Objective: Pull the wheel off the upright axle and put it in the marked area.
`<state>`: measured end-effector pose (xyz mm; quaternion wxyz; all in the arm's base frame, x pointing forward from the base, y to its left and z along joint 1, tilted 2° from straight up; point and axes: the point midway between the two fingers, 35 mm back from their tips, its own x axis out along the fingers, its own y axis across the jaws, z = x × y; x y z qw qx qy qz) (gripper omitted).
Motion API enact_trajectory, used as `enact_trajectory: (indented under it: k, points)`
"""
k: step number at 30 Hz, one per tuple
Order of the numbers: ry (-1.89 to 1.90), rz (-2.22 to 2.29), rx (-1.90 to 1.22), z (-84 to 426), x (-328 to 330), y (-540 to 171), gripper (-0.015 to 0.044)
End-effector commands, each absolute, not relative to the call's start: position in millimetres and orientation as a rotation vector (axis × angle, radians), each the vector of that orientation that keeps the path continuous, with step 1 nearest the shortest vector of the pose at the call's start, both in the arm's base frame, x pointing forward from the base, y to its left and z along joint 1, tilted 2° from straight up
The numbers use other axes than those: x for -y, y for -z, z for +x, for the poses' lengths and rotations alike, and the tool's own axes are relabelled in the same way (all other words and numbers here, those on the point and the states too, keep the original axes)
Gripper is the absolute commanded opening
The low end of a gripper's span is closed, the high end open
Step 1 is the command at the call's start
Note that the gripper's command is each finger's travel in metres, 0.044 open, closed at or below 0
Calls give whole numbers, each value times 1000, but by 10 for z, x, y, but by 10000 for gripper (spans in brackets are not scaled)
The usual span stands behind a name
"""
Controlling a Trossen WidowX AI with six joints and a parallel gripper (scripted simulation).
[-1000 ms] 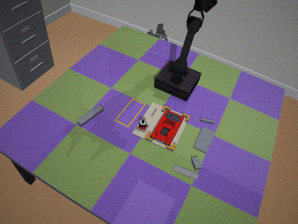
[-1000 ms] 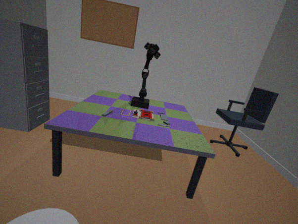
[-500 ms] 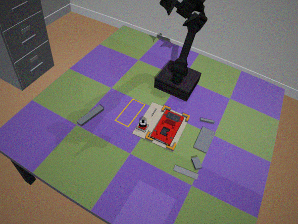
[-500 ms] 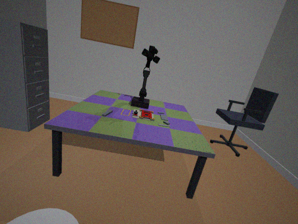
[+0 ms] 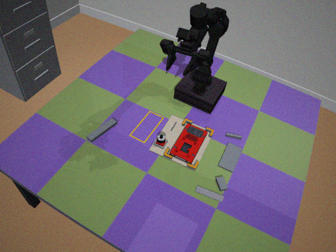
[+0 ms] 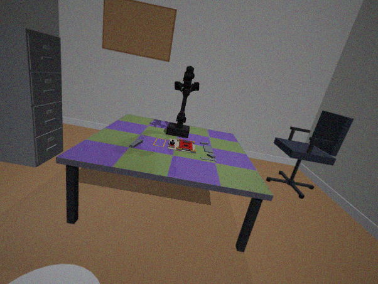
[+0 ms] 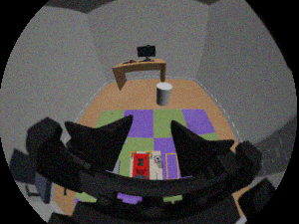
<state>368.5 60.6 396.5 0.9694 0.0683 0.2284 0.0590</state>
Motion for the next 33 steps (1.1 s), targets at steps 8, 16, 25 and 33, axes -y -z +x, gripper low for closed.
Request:
enact_trajectory:
  k: [8,16,25,33]
  points:
    - [96,484,-799,3999,-535,-2890,300]
    - [377,748,-1031,4041,-435,-2033,300]
    - [797,994,-1220,3865,-302,-1144,300]
    - [1095,1103,-1285,3662,-222,-677,300]
